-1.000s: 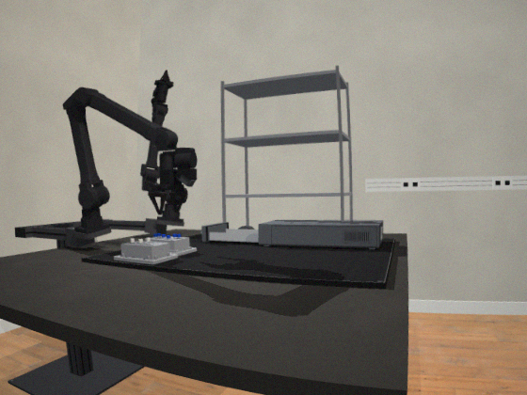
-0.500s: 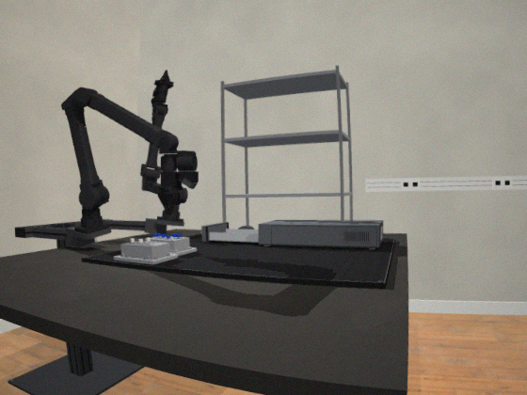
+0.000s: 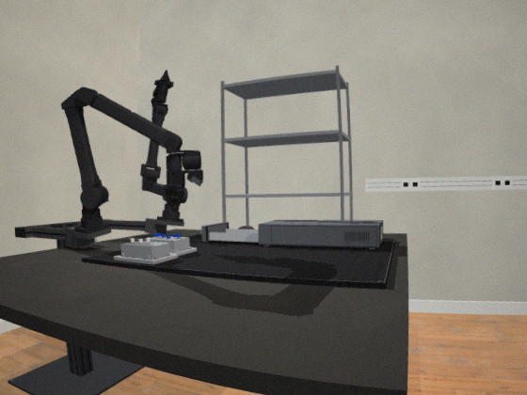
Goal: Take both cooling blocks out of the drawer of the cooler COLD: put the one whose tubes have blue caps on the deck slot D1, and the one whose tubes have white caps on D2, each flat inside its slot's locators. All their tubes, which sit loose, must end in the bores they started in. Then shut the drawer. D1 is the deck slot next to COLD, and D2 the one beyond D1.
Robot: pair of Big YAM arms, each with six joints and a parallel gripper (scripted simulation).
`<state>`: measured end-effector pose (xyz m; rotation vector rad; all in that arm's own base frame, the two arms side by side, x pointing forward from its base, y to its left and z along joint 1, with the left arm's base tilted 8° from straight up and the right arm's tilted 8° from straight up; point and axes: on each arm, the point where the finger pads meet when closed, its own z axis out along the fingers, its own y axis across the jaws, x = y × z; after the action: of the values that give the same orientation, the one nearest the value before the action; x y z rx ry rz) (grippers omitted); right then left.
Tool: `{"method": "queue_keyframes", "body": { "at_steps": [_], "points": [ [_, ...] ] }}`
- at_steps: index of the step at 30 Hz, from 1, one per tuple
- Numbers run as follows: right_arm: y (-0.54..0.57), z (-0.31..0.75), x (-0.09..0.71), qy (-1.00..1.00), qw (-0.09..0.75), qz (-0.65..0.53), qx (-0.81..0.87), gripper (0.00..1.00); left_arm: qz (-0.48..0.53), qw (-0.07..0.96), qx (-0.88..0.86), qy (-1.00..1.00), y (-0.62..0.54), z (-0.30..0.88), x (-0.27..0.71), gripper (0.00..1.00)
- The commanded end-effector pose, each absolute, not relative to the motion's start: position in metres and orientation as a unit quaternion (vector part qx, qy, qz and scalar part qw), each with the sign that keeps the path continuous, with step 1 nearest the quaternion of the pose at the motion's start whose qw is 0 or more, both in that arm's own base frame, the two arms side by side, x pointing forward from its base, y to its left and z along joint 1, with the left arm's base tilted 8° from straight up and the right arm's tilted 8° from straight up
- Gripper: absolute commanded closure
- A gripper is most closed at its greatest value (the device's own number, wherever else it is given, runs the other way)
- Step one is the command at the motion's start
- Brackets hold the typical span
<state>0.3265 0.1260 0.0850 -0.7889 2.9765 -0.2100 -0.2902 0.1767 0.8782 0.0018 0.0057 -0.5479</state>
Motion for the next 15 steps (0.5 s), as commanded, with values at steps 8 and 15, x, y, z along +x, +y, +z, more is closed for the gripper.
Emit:
{"method": "queue_keyframes", "body": {
  "at_steps": [8,15],
  "points": [
    [0.182,0.094,0.337,0.907,0.038,-0.069,-0.413,1.00,-0.267,0.964,0.006,0.019,0.163,0.886,-0.272,1.00],
    [0.211,0.089,0.329,0.865,0.032,-0.070,-0.496,1.00,-0.267,0.964,0.006,0.019,0.163,0.886,-0.272,1.00]
  ]
}}
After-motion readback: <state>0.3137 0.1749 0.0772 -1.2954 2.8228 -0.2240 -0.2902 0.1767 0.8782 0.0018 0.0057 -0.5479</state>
